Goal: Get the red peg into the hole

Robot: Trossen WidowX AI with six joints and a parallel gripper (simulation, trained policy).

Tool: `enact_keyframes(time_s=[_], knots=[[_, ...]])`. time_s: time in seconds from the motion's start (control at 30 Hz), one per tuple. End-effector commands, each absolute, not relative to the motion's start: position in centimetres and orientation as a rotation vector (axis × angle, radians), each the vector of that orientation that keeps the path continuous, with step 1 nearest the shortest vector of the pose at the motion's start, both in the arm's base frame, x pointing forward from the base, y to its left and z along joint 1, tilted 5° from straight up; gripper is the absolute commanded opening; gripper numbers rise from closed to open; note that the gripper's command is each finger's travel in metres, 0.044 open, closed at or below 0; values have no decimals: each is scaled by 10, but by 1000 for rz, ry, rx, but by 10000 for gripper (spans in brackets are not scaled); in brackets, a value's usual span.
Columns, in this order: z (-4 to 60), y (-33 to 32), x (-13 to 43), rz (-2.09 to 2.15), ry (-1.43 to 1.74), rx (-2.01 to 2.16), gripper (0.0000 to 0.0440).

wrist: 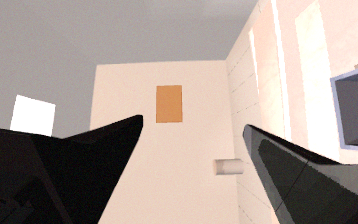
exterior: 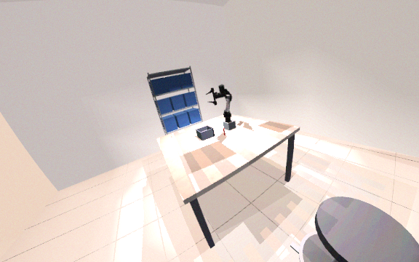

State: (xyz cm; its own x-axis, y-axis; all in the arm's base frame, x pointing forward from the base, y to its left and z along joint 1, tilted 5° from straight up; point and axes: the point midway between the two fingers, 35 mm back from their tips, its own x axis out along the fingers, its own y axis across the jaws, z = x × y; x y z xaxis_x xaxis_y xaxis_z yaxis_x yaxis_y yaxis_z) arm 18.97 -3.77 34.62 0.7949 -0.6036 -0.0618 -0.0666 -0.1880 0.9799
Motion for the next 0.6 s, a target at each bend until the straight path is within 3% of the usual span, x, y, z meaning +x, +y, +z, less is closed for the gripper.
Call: enact_keyframes(time_s=[0.0,0.07,0.57], knots=[[344,-34,193,-525,-498,1690,420],[339,-28,200,-531,-440,1645,440],[284,13,243,-601,-28,1285,440]])
